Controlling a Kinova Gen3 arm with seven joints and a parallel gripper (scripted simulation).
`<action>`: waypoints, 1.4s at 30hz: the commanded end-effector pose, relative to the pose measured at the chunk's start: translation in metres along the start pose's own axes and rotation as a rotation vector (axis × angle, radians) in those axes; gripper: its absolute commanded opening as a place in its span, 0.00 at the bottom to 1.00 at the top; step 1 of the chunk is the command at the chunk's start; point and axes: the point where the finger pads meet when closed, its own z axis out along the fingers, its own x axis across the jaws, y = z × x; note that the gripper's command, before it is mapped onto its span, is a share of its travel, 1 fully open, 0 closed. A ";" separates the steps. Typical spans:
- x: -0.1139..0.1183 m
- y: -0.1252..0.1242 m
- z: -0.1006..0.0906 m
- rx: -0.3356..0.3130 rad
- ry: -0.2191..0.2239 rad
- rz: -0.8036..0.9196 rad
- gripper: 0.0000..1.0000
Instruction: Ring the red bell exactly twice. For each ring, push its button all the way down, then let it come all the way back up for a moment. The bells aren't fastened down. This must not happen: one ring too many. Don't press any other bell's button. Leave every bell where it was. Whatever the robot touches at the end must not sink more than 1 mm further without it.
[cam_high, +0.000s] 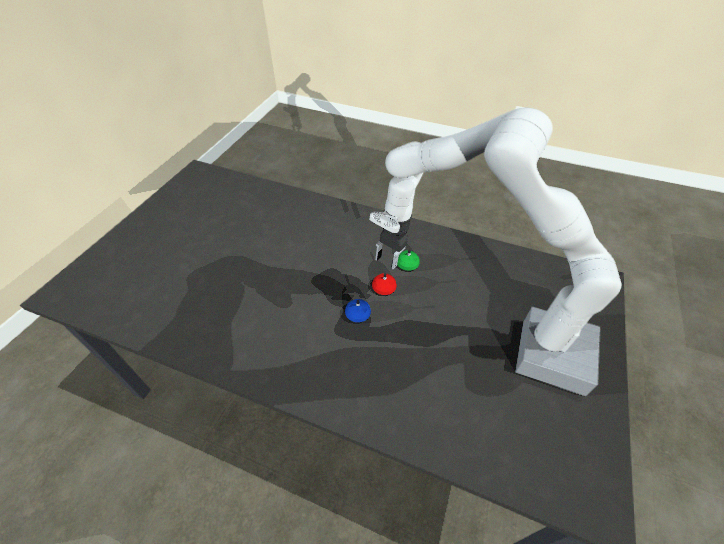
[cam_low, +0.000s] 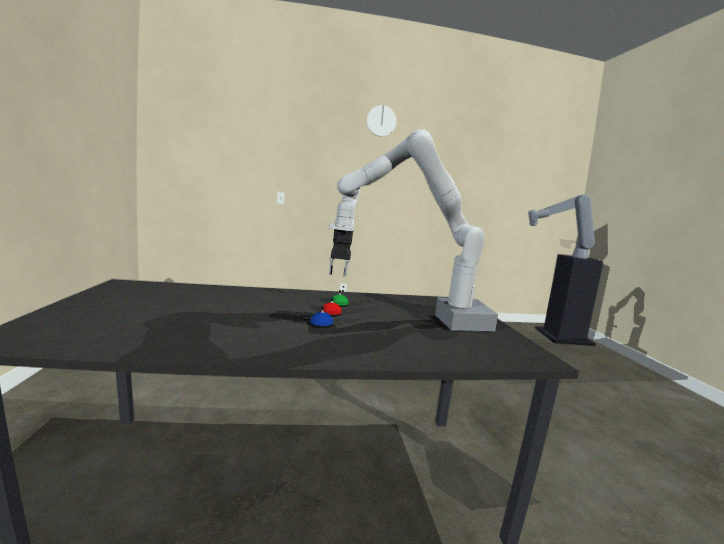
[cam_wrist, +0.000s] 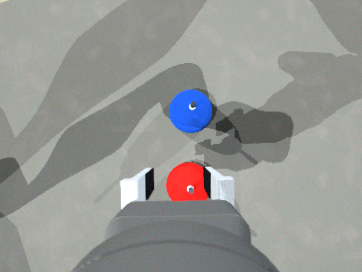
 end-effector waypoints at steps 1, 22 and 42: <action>0.010 0.023 0.024 -0.033 -0.025 0.033 1.00; 0.018 0.036 0.034 -0.051 -0.027 0.052 0.17; 0.018 0.036 0.034 -0.051 -0.027 0.052 0.17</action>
